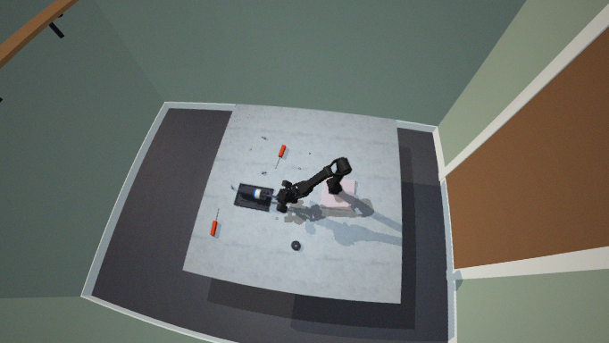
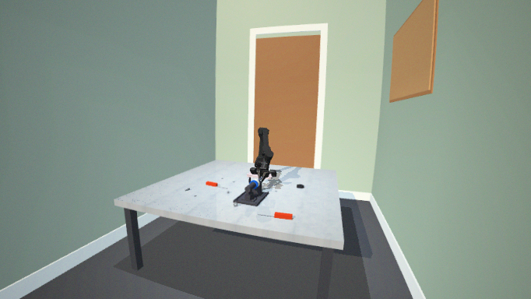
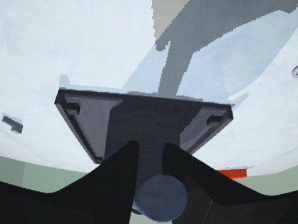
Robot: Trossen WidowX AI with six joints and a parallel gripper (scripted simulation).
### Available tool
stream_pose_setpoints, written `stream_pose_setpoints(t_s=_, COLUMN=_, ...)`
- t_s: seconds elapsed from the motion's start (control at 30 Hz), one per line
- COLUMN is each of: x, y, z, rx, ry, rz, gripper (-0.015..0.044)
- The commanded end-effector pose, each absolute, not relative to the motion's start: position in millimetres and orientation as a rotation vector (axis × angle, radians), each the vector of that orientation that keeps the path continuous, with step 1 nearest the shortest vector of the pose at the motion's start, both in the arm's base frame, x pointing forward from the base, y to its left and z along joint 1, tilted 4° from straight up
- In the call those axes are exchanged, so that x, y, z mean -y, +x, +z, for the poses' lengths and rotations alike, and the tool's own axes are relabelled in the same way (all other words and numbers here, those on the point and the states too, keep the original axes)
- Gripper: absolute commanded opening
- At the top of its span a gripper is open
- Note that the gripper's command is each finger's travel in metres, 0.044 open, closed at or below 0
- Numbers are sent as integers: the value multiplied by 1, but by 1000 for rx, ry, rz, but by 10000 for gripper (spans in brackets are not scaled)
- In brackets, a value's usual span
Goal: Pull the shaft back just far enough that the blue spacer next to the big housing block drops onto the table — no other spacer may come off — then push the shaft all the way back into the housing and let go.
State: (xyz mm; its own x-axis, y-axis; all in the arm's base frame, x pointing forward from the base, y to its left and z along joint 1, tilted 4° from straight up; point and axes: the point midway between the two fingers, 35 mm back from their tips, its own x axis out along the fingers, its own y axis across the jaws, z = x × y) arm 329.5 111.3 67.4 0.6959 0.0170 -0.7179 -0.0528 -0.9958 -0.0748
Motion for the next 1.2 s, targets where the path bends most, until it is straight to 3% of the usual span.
stream_pose_setpoints(t_s=0.0, x=-111, y=329, z=67, rx=-33, ry=-2806, rz=1189, gripper=0)
stream_pose_setpoints(t_s=1.17, x=-111, y=325, z=67, rx=-33, ry=-2805, rz=1190, gripper=0)
